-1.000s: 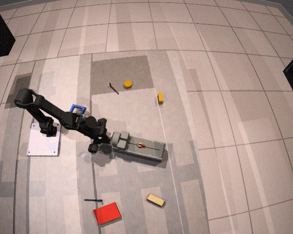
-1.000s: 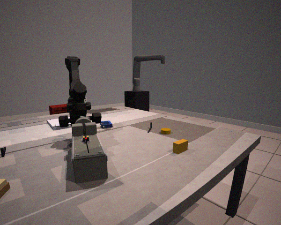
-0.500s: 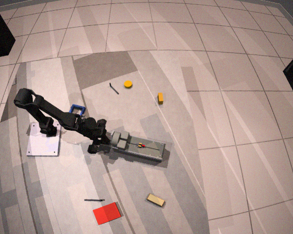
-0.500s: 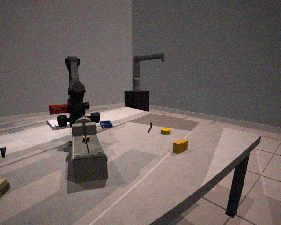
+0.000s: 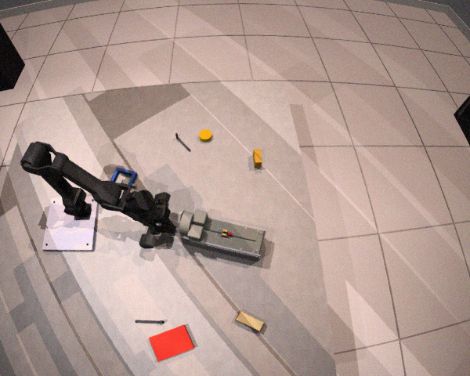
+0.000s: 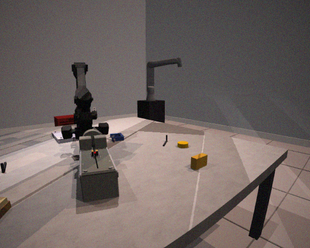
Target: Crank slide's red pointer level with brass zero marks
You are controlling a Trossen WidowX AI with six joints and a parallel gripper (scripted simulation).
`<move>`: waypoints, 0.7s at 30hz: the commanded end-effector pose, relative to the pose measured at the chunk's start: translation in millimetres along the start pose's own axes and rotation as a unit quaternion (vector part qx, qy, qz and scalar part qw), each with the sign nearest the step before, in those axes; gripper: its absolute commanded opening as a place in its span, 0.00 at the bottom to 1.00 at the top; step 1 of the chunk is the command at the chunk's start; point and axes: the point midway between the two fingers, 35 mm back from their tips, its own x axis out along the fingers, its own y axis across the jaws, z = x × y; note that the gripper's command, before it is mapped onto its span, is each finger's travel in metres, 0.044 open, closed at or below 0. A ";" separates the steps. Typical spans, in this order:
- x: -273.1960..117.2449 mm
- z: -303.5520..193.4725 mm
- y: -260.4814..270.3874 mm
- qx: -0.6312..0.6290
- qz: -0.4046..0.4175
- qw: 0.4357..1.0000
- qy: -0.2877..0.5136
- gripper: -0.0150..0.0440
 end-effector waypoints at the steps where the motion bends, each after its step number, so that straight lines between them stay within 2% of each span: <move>1: -4.9 4.4 -6.8 0.002 -0.008 1.000 -0.005 0.25; 21: -14.8 13.9 -10.8 0.002 -0.008 1.000 -0.005 0.25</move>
